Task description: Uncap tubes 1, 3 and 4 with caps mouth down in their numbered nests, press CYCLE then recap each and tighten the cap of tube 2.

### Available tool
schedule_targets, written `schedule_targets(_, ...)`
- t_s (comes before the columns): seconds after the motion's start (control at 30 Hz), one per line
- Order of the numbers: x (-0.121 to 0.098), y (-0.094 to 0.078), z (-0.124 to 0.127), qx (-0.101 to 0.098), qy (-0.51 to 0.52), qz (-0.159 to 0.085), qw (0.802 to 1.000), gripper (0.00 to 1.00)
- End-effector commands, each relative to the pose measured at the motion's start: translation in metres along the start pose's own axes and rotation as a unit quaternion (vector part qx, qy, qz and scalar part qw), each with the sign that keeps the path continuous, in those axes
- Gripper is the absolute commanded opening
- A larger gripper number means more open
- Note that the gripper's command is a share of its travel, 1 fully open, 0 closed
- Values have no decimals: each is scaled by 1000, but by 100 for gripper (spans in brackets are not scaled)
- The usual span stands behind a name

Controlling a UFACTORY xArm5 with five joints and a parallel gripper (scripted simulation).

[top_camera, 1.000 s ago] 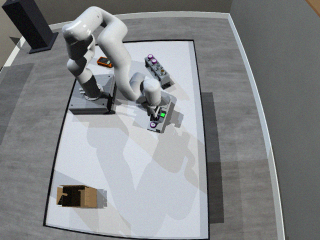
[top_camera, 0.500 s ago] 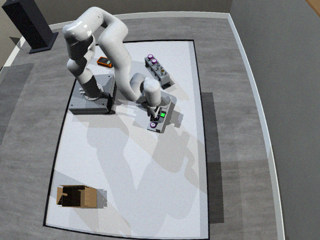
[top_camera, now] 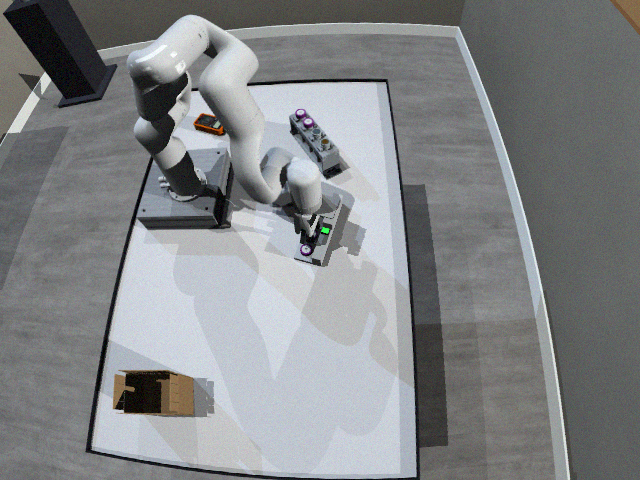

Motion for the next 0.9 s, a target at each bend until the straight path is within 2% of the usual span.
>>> schedule_targets(0.0, 1, -1, 1, 3, 0, 2, 1000, 46)
schedule_targets(0.13, 1, -1, 1, 3, 0, 2, 1000, 46)
schedule_targets(0.17, 1, -1, 1, 3, 0, 2, 1000, 0)
schedule_targets(0.63, 1, -1, 1, 3, 0, 2, 1000, 0)
schedule_targets(0.8, 1, 24, 1, 3, 0, 2, 1000, 0)
schedule_targets(0.87, 1, 24, 1, 3, 0, 2, 1000, 0)
Point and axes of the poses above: the point where the finger pads meet when closed, its own y axis back along the fingers, its own z axis across the jaws, x = y × z, the point moved 9 cm from there along y, back along the fingers, and after that the axes turned 10 degrees about y, right-handed, at the moved point
